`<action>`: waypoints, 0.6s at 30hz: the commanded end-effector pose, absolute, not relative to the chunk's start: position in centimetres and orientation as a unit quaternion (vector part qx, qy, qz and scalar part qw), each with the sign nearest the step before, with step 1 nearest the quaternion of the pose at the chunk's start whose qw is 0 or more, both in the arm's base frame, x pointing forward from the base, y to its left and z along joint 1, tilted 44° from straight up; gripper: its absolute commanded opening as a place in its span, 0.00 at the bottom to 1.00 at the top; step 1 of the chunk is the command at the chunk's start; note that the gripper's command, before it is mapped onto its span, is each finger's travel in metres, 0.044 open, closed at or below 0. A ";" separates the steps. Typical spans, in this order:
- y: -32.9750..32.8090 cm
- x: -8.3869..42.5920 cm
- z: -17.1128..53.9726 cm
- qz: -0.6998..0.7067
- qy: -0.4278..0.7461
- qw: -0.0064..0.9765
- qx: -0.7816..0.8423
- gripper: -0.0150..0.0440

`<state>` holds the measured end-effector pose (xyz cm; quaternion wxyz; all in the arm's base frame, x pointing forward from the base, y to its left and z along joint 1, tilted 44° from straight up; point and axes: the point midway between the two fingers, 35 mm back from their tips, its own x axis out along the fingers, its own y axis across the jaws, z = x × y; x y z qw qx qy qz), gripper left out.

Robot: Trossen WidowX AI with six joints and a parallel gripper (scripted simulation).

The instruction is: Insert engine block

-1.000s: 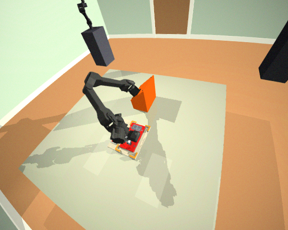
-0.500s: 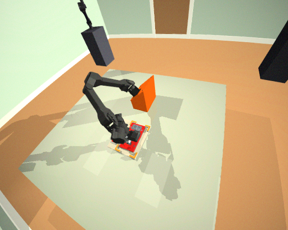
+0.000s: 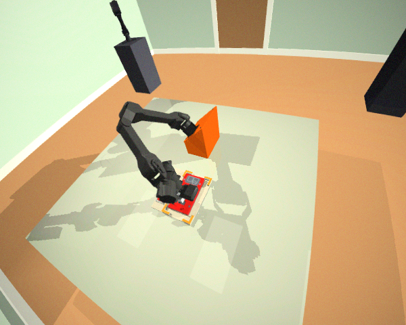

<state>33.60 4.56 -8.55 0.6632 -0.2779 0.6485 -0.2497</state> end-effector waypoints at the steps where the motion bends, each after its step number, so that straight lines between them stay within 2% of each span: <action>1: 4.8 33.7 -8.5 -0.248 0.648 0.664 -0.277 0.52; 18: 4.6 33.7 -8.6 -0.238 0.652 0.660 -0.287 0.52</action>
